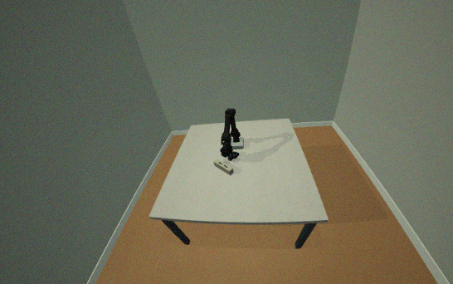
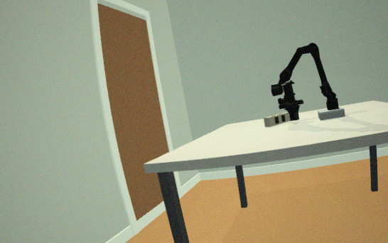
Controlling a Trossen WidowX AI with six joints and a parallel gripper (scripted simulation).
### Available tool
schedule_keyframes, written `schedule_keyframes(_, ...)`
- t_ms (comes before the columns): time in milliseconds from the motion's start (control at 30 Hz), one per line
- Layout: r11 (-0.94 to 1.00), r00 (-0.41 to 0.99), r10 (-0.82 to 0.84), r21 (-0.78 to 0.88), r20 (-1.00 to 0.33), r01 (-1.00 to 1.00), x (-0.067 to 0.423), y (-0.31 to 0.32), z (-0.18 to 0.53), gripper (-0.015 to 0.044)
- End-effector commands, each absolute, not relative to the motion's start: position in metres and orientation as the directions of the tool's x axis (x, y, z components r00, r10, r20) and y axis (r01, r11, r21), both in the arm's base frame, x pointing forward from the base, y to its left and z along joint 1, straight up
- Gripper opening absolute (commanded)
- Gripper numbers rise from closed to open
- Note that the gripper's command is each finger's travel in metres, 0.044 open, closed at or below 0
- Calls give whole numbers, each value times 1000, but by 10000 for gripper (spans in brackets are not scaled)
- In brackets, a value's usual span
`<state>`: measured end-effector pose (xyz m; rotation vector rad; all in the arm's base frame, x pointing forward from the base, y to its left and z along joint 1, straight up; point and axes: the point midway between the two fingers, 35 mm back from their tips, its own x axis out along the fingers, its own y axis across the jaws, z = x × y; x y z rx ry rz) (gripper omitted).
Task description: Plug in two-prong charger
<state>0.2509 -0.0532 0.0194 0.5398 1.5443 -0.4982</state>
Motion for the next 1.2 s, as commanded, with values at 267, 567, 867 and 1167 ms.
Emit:
schedule_keyframes(267,788,-28,33,9,-999,616,259,-64,18,0)
schedule_keyframes(567,783,-27,32,9,-999,622,267,-74,18,0)
schedule_keyframes(867,778,-26,32,8,-999,628,276,-85,17,0)
schedule_keyframes(1167,774,-25,31,8,-999,633,283,-94,17,0)
